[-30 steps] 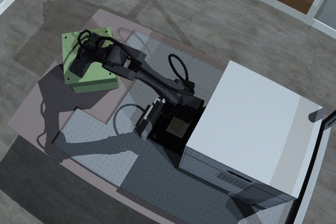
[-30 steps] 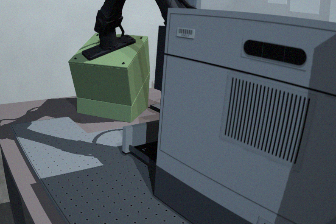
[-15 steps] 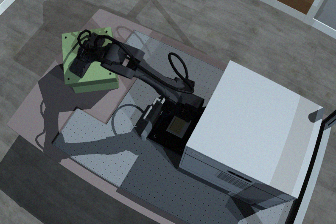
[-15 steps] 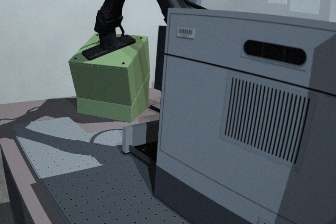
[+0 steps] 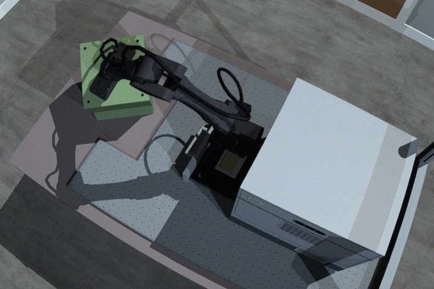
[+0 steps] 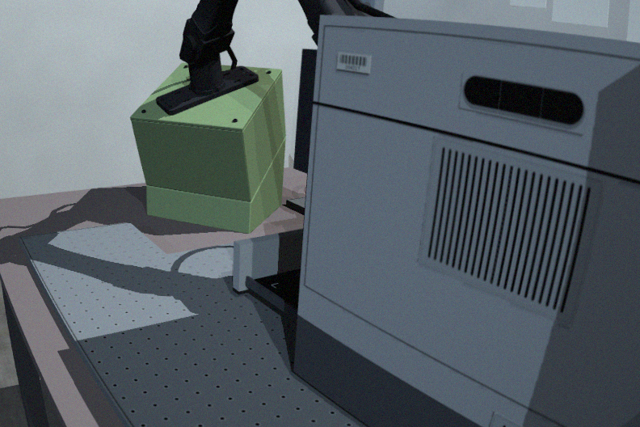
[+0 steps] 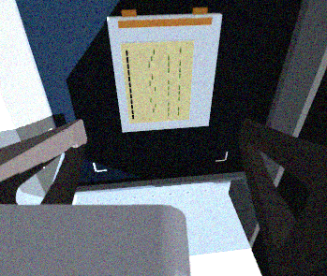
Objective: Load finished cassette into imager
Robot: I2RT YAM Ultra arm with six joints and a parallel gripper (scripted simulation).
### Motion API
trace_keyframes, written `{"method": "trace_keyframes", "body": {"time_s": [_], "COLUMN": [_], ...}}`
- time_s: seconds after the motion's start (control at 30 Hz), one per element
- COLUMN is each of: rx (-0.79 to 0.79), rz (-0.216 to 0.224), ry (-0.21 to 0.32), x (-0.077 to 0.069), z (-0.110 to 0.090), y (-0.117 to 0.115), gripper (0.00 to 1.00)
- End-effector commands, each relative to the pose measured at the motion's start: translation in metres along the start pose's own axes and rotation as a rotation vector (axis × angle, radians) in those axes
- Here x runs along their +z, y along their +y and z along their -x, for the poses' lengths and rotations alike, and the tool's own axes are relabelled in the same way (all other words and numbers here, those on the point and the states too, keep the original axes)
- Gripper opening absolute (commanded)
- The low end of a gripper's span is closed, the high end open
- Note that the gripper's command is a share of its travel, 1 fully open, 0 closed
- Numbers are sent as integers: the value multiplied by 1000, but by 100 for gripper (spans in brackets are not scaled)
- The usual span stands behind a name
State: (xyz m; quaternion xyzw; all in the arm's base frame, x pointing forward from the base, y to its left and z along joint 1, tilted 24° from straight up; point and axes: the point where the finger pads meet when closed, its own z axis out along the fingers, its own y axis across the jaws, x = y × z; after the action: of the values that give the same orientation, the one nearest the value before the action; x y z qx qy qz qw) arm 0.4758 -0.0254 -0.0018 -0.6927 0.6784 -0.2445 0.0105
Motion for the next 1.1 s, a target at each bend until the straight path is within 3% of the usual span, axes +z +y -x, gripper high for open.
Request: {"method": "trace_keyframes", "body": {"time_s": [0.0,0.37,0.4,0.5,0.53,1.07], "rx": [-14,-14,4,3,-10,0], "rz": [20,20,-15,-15,-16,-18], "ry": [-4,-4,-4,-4,-10,-3], "x": [-3,-3,-5,-6,-9,-20], "z": [6,6,-5,-5,3,2], "y": [9,9,3,4,5,19], "gripper": [91,91,100,100,100,100]}}
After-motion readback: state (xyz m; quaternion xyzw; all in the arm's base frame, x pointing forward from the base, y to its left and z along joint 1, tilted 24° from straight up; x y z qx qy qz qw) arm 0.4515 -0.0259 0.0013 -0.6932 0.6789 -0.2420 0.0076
